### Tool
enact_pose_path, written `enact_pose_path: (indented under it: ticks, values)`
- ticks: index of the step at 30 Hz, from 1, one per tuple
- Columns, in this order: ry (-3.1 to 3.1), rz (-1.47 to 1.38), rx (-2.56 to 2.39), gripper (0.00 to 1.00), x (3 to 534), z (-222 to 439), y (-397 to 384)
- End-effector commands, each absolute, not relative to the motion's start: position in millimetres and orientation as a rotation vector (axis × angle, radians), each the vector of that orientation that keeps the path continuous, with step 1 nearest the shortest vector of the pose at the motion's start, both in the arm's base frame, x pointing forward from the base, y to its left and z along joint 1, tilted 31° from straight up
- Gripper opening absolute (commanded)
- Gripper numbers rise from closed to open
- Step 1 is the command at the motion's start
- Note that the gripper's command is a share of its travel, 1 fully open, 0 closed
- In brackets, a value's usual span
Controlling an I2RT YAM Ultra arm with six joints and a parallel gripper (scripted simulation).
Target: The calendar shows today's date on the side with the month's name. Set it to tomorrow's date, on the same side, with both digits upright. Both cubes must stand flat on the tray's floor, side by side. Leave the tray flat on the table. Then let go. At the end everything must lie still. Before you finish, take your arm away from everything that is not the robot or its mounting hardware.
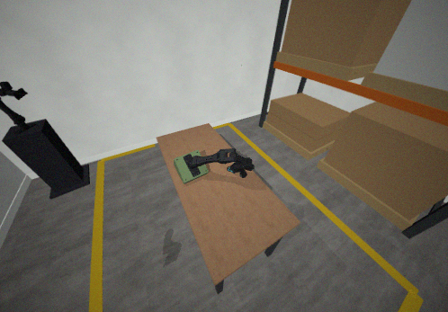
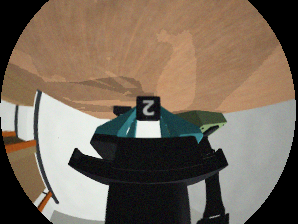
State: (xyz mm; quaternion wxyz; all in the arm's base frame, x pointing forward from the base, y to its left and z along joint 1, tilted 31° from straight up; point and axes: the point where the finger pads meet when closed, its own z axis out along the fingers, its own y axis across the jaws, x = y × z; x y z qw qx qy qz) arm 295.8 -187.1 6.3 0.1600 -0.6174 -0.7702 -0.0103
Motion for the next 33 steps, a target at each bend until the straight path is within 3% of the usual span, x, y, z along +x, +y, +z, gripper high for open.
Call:
enact_pose_path:
  ticks: [1,33]
  values:
    - [-2.211,-0.032,-1.763,0.27,297.4,9.4,-186.0]
    - [-2.211,-0.032,-1.763,0.27,297.3,5.1,-188.6]
